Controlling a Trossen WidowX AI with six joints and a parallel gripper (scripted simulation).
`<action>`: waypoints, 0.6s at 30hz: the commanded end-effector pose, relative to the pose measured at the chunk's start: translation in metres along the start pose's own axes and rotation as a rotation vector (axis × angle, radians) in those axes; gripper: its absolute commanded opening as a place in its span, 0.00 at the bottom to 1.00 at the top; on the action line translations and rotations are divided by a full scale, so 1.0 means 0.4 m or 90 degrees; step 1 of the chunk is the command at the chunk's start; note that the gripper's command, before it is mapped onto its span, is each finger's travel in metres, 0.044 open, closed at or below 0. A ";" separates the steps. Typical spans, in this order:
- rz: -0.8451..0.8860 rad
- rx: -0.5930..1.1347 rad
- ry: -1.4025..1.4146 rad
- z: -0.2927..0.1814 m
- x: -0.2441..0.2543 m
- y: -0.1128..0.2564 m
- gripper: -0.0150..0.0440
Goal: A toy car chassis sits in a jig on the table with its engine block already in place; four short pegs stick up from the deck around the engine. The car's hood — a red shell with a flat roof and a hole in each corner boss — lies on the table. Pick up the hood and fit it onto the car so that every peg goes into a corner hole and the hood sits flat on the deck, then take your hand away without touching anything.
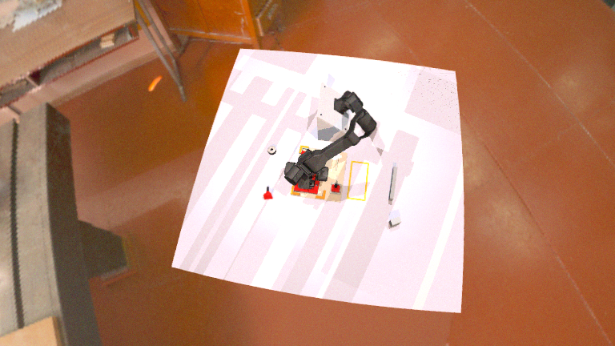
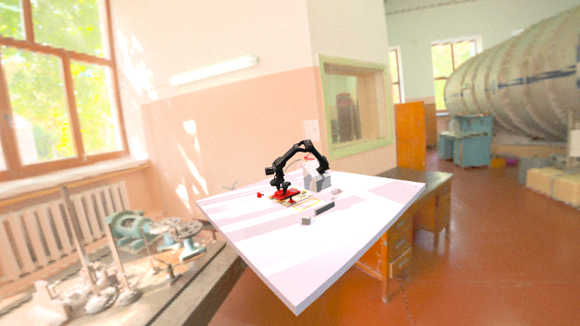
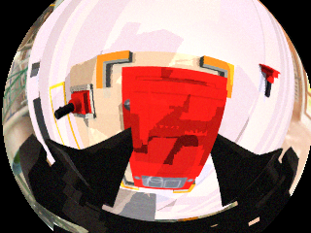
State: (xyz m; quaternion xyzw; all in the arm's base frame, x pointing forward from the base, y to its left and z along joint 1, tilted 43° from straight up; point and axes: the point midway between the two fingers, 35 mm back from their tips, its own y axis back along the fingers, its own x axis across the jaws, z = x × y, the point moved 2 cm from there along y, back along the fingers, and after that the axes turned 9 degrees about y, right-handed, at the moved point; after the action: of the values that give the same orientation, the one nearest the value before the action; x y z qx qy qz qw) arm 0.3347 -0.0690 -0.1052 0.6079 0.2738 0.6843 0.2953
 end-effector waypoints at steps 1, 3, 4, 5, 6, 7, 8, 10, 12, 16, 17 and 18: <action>0.000 0.000 0.000 0.000 0.000 0.000 0.48; 0.000 0.000 0.000 0.000 0.000 0.000 0.57; 0.000 0.000 0.000 0.000 0.000 0.000 0.61; 0.000 0.000 0.000 0.000 0.000 0.000 0.65; 0.000 0.000 0.000 0.000 0.000 0.000 0.70; 0.000 0.000 0.000 0.000 0.000 0.000 0.74; 0.000 0.000 0.000 0.000 0.000 0.000 0.79; 0.000 0.000 0.000 0.000 0.000 0.000 0.88; 0.000 0.000 0.000 0.000 0.000 0.000 0.97; 0.000 0.000 0.000 0.002 -0.001 0.014 1.00; -0.001 0.001 0.000 0.003 -0.002 0.030 1.00; -0.001 0.001 0.000 0.004 -0.003 0.048 1.00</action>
State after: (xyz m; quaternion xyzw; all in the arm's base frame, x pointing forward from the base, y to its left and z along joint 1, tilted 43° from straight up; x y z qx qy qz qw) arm 0.3325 -0.0712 -0.1009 0.6139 0.2731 0.6815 0.2901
